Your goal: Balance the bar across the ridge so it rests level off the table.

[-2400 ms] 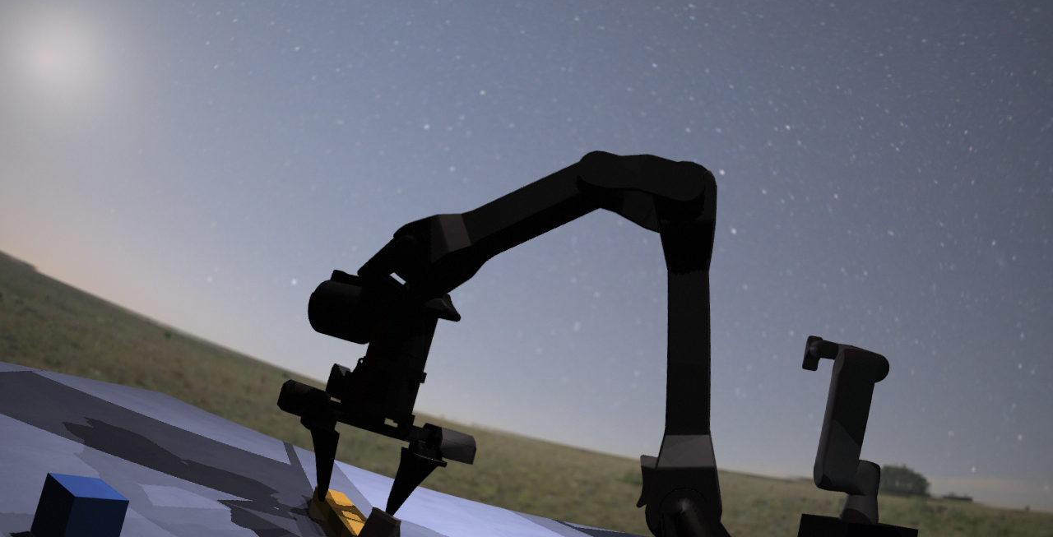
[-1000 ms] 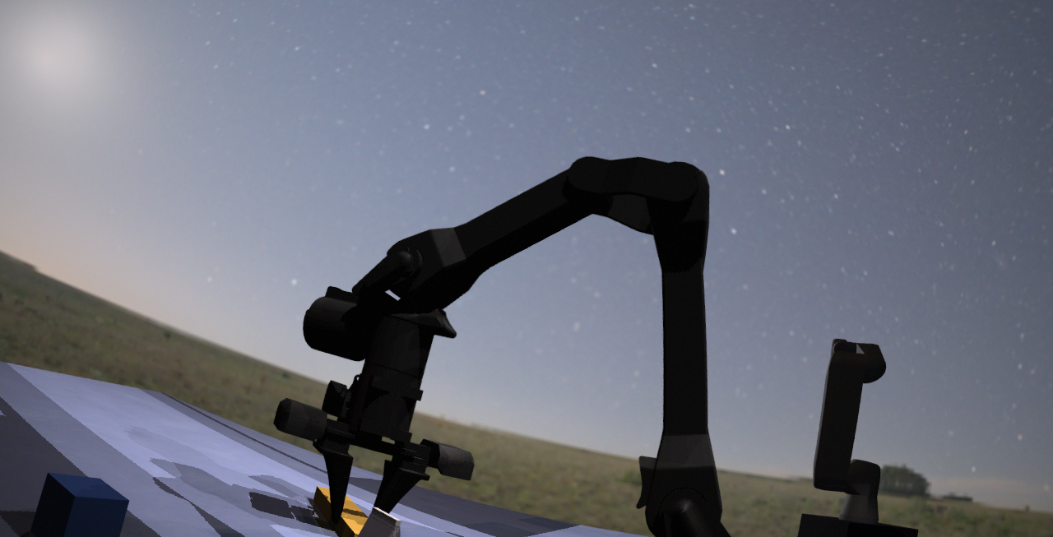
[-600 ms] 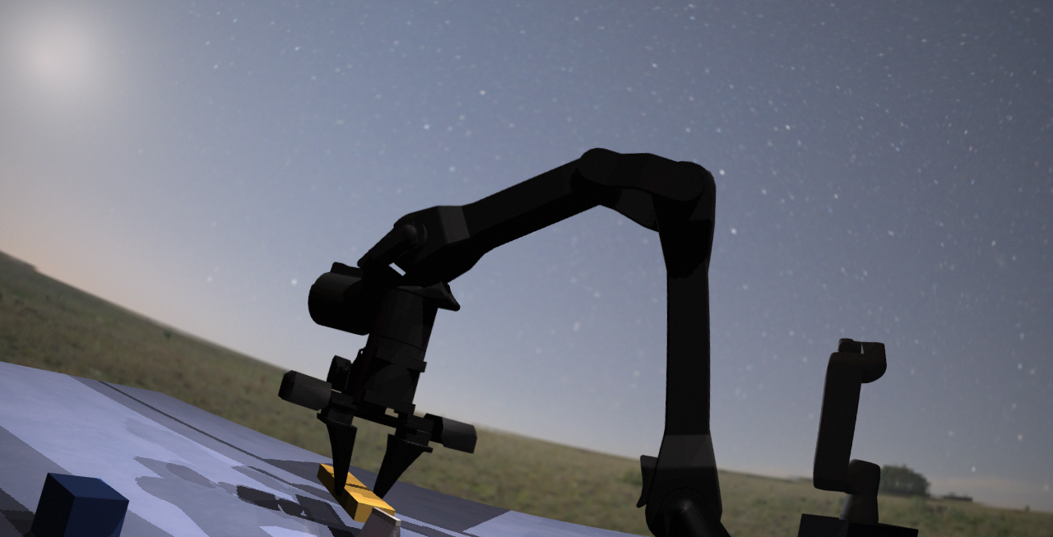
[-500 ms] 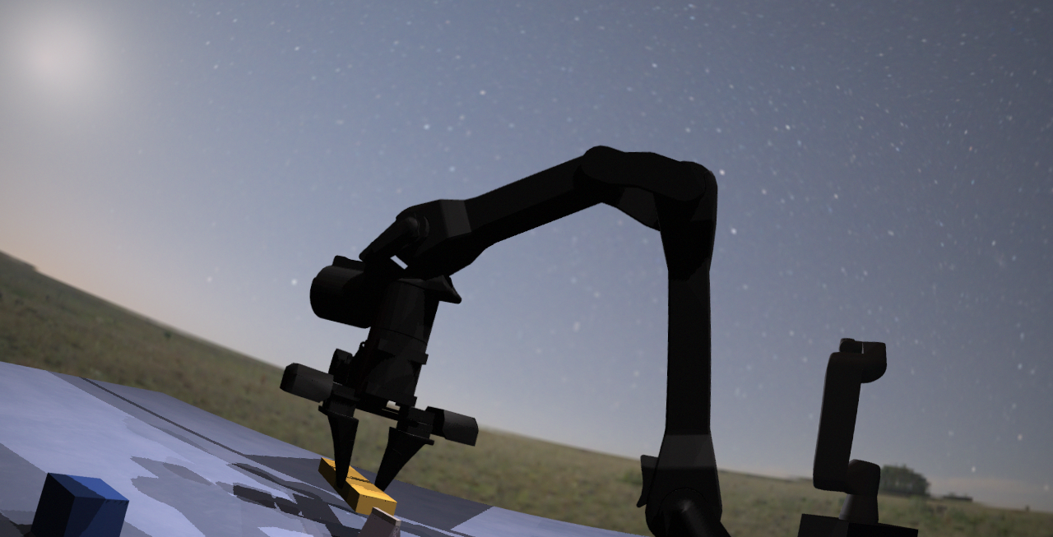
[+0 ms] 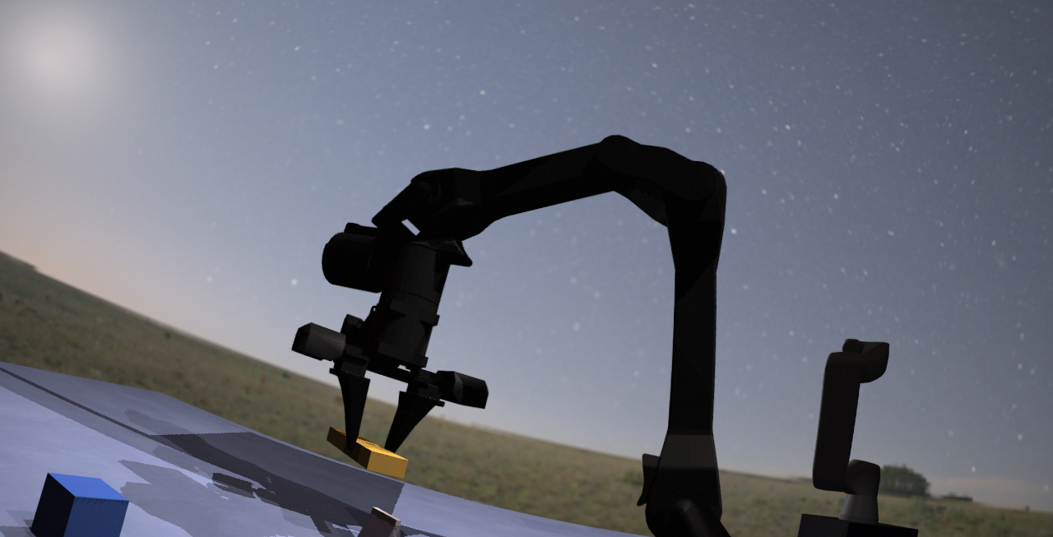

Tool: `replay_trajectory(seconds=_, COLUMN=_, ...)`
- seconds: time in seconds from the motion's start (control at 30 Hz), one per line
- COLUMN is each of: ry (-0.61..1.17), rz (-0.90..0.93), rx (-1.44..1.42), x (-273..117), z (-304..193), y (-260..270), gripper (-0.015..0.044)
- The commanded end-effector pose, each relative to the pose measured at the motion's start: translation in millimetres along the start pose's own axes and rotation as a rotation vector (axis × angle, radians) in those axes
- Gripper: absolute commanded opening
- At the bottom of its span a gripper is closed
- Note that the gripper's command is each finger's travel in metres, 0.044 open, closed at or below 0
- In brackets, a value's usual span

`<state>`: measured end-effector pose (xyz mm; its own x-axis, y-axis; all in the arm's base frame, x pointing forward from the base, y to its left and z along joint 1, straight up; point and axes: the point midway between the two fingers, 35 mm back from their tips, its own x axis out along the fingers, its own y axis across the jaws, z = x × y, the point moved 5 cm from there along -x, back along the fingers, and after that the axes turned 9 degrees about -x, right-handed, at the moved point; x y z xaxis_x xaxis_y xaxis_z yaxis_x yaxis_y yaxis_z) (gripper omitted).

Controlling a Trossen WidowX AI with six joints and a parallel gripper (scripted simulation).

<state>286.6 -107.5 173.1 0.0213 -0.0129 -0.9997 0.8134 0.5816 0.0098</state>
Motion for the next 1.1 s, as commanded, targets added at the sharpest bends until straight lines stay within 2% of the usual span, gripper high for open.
replay_trajectory(seconds=0.0, ry=-0.002, rz=0.006, rx=-0.003, x=-12.7, z=-0.7, y=0.0, gripper=0.0000)
replay_trajectory(seconds=0.33, ry=-0.001, rz=0.007, rx=0.013, x=-31.7, z=-5.6, y=-0.2, gripper=0.0000)
replay_trajectory(seconds=1.07, ry=0.009, rz=0.009, rx=0.582, x=-34.5, z=-81.0, y=39.6, gripper=0.0000)
